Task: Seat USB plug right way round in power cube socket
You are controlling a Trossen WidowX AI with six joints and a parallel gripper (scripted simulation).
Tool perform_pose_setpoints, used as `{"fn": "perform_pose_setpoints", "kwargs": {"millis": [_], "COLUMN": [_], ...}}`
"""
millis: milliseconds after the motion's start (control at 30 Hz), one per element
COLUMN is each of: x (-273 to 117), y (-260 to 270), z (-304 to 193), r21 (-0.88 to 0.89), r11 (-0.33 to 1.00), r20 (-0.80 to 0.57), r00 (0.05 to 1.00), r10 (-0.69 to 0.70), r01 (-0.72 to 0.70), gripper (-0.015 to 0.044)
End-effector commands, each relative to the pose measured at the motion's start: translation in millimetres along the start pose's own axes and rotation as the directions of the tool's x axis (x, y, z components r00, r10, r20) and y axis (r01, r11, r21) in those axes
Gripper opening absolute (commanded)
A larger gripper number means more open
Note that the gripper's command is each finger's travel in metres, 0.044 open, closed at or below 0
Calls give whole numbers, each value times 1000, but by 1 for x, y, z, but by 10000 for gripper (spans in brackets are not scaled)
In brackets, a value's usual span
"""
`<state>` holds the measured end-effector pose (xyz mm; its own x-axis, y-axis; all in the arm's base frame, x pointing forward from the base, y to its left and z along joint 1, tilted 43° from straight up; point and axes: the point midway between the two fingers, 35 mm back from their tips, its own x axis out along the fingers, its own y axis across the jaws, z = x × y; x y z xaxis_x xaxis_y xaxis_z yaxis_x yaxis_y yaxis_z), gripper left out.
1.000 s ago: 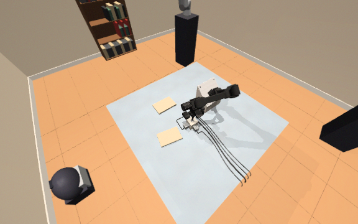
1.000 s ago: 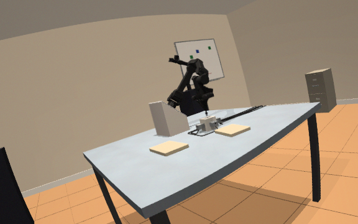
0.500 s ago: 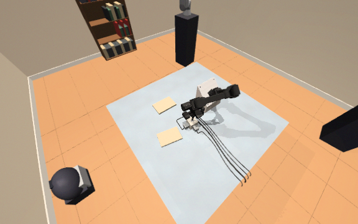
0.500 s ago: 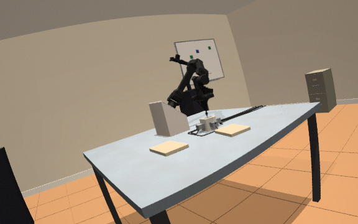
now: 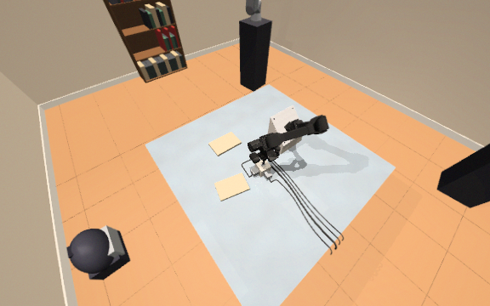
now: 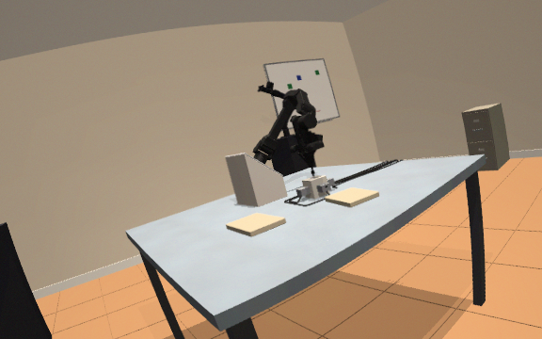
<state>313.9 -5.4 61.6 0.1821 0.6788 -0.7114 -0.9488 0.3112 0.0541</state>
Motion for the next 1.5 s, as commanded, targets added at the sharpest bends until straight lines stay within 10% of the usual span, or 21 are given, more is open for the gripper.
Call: {"fn": "perform_pose_setpoints", "kwargs": {"millis": [0,1467], "x": [2,7], "y": [1,1], "z": [0,-1], "r21": [8,8], "r11": [1000,1000], "r20": [4,4], "r00": [1000,1000], "r10": [2,2], "r01": [-2,-2], "gripper": [0,0]}}
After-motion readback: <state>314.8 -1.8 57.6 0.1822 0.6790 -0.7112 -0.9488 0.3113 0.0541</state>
